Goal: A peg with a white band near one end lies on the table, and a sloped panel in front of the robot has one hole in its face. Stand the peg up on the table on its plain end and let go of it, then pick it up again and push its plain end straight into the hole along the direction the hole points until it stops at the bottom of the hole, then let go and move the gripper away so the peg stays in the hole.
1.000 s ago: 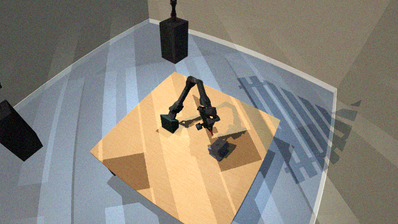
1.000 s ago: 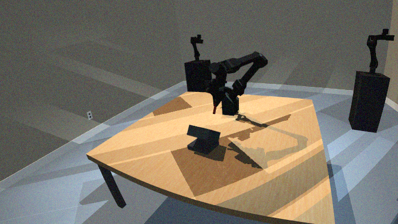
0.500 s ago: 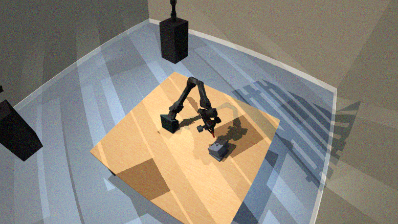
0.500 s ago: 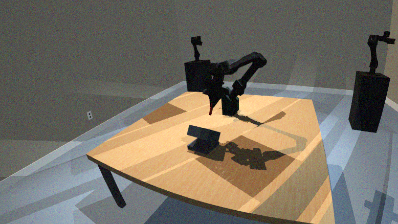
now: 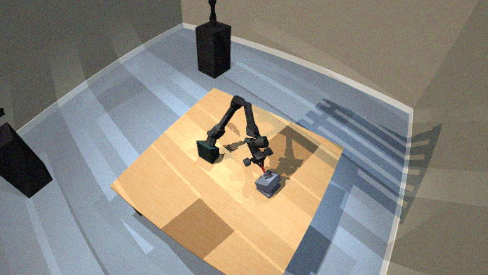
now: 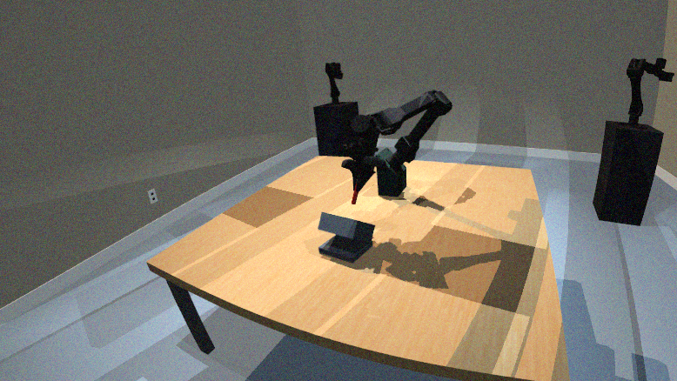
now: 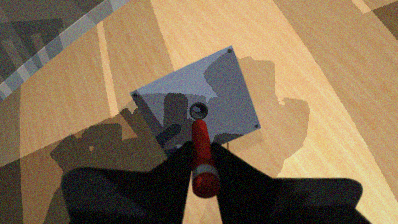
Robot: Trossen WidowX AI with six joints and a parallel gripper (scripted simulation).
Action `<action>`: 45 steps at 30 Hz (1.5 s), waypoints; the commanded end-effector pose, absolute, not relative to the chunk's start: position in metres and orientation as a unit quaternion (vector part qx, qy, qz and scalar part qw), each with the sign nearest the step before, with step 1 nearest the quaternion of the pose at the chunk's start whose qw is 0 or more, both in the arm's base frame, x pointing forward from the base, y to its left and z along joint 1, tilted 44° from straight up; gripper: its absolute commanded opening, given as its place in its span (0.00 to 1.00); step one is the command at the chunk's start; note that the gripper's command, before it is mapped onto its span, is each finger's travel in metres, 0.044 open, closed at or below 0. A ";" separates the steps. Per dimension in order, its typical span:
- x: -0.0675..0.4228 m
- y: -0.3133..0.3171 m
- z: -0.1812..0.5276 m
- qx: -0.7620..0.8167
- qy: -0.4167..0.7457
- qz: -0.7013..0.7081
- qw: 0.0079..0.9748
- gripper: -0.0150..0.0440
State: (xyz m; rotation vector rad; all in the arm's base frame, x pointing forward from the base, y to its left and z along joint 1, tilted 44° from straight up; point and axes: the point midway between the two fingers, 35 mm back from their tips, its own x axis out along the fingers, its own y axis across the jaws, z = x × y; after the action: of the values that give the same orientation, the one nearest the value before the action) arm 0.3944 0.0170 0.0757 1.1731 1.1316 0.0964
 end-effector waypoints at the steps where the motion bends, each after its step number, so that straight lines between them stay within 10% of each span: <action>1: 0.399 0.021 0.069 0.525 0.504 0.040 0.684 0.25; 45: 0.412 0.037 0.053 0.523 0.501 0.046 0.687 0.25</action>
State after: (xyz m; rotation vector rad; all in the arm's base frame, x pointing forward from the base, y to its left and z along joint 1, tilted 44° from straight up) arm 0.4124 0.0368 0.0536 1.1723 1.1205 0.1016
